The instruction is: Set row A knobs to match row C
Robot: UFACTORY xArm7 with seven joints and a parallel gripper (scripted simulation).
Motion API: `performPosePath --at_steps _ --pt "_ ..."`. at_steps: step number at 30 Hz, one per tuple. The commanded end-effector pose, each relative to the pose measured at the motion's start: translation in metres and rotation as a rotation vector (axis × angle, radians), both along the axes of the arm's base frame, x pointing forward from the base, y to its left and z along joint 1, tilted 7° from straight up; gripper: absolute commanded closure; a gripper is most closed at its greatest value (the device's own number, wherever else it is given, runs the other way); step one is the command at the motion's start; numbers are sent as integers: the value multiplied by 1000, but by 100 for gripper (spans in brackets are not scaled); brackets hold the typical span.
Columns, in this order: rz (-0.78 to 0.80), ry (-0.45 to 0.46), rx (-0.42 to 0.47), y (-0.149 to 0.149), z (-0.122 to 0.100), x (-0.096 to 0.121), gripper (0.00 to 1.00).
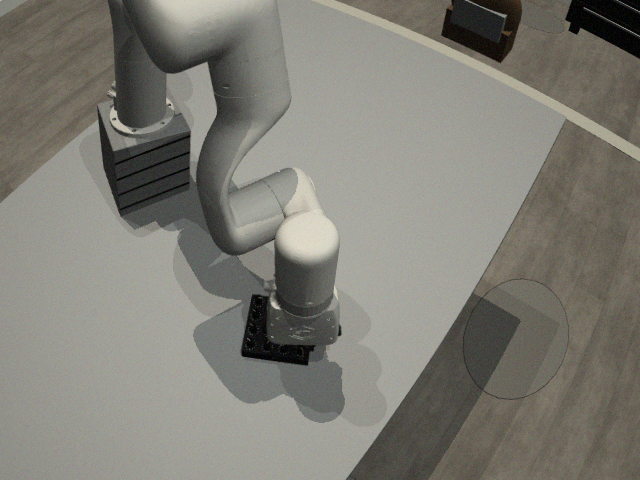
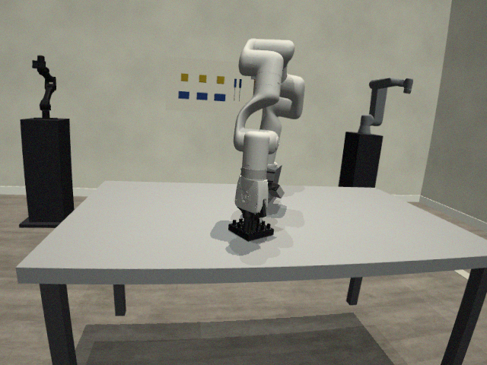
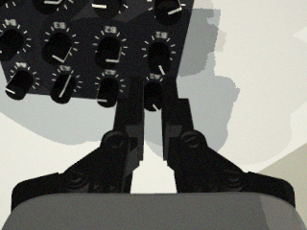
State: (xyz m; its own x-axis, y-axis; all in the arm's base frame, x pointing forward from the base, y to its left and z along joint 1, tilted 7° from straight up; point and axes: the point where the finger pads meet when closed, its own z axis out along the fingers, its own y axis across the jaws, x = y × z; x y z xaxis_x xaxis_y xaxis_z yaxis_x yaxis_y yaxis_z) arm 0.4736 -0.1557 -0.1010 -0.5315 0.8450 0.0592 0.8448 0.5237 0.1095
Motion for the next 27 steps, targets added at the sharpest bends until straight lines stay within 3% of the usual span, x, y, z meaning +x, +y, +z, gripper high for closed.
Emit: performPosePath --at_steps 1,13,27 --pt "42 -9 -4 -1 2 2 92" --pt "213 -27 -15 -1 2 2 92" --pt "552 -64 -37 -1 2 2 92"
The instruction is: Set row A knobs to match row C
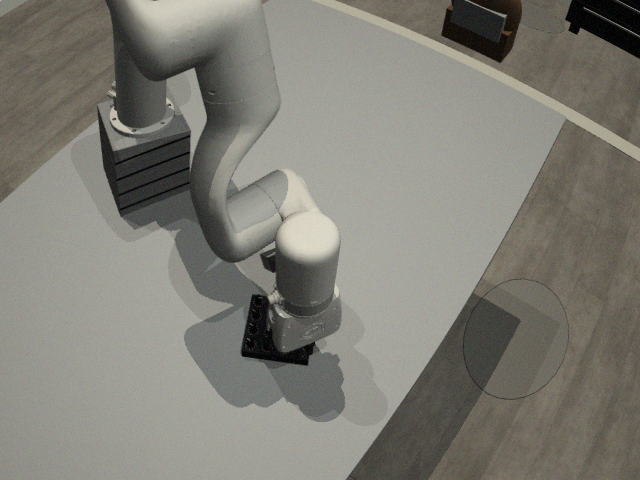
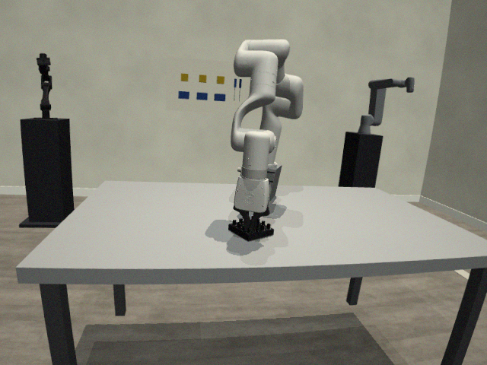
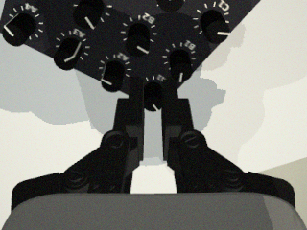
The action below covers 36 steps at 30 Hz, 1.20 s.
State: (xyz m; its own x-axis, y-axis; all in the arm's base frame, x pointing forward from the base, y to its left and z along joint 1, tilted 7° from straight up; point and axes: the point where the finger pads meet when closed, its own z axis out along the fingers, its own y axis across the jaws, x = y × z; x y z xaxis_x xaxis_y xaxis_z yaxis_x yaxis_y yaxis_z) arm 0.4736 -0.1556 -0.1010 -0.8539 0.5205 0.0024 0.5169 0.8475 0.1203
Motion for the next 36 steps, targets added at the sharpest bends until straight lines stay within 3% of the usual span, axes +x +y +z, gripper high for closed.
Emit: performPosePath --at_steps 1,18,36 --pt "118 -18 -5 -1 1 2 92" --pt "510 -59 -30 -1 1 2 92" --pt "802 -90 -48 -1 1 2 92"
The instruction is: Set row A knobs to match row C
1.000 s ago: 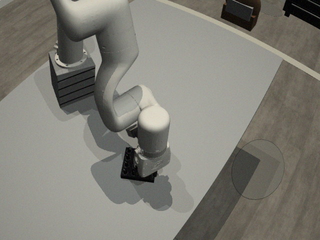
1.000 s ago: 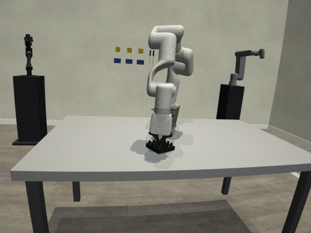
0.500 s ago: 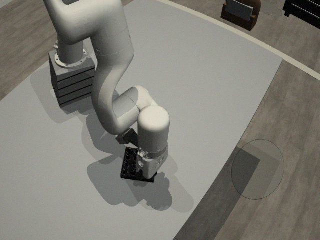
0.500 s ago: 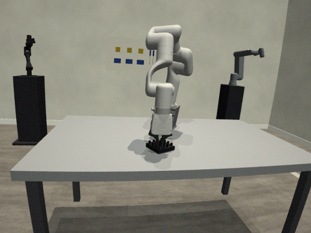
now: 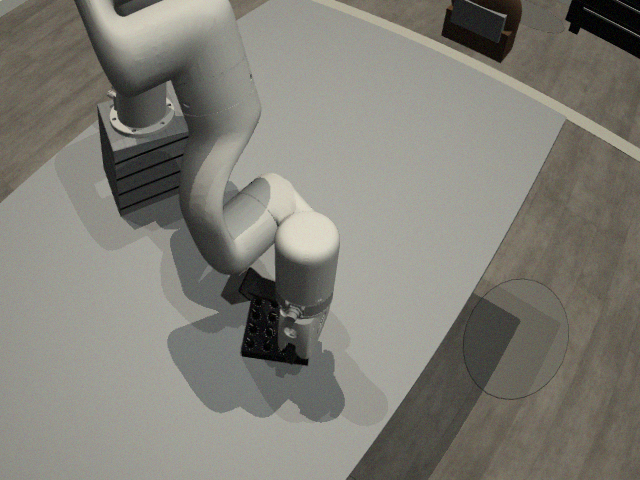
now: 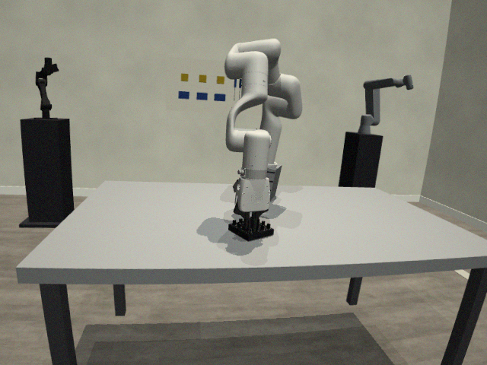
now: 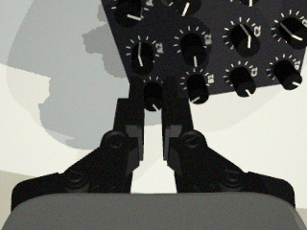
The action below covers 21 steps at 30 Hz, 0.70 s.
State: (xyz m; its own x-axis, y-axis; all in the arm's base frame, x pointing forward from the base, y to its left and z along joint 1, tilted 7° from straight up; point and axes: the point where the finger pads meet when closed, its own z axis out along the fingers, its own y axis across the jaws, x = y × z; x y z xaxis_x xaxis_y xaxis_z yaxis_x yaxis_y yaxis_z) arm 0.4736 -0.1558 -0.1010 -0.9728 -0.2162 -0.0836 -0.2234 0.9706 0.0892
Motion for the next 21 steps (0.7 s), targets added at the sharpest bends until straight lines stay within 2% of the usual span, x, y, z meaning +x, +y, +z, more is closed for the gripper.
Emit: performPosePath --at_steps 1,11,21 --pt "38 -8 -1 -1 1 2 92" --pt "140 -19 -8 -1 1 2 92" --pt "171 -22 -10 -1 1 2 92"
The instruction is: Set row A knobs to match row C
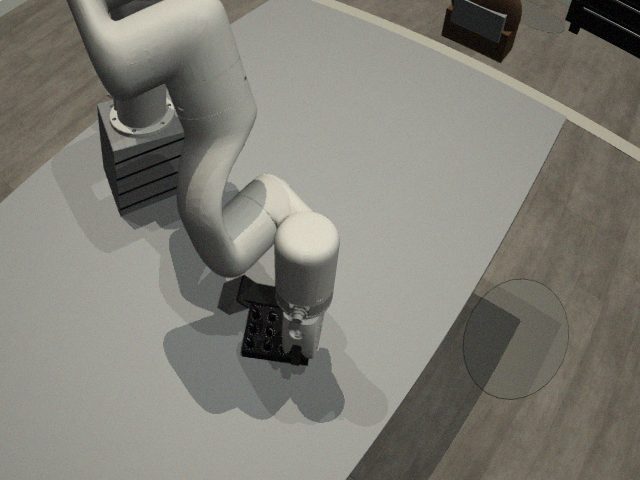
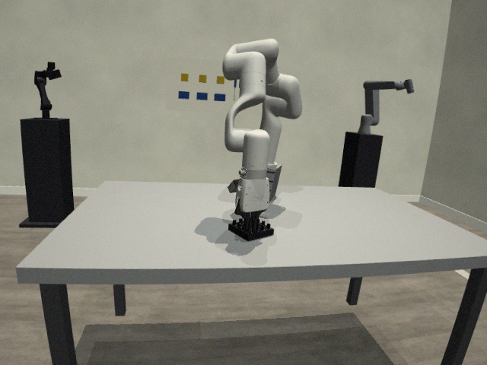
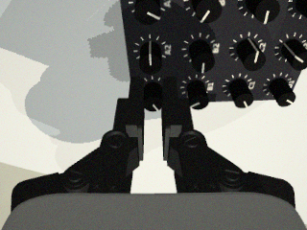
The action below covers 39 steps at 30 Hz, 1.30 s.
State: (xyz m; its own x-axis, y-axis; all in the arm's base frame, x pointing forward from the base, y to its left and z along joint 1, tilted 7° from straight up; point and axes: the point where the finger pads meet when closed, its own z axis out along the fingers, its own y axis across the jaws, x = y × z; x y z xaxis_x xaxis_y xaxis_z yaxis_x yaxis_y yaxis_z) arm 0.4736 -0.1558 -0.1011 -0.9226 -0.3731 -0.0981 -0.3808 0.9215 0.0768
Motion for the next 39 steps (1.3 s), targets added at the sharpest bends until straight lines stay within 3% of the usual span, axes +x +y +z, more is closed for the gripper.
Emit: performPosePath --at_steps 1,18,19,39 --pt "8 -5 -2 -1 1 2 92" --pt "10 -5 -2 -1 1 2 92" --pt "10 -5 -2 -1 1 2 81" --pt "10 -5 -2 -1 2 2 81"
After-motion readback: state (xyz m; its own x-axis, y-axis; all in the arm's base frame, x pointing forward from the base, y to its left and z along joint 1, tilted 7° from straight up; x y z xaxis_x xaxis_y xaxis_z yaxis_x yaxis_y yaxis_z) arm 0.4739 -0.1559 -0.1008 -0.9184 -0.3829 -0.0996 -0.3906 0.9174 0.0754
